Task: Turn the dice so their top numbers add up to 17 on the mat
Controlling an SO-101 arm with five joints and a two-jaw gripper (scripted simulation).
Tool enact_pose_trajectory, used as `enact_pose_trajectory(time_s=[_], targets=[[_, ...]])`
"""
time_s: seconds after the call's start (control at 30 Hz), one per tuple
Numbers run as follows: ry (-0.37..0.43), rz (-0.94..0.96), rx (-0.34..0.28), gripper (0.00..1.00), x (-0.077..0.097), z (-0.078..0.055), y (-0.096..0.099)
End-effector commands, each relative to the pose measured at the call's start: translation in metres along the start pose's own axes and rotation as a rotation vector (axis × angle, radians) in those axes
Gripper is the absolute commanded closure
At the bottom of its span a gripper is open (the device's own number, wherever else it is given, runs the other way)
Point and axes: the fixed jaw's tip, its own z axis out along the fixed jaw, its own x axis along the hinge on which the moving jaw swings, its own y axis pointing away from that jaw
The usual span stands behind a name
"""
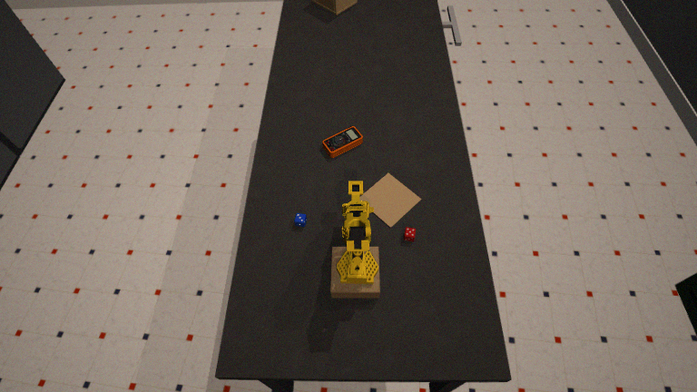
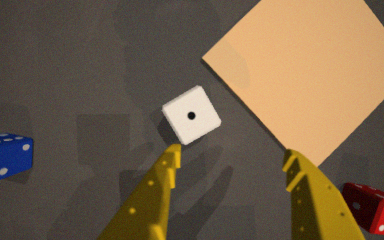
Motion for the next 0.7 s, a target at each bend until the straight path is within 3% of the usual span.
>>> enact_pose_trajectory(time_s=[0.0,0.67], targets=[[-0.013,0.0,-0.006,0.65,-0.0035,-0.0011,0.0018],[-0.053,0.001,-0.009,0.65,-0.009,0.0028,0.0023]])
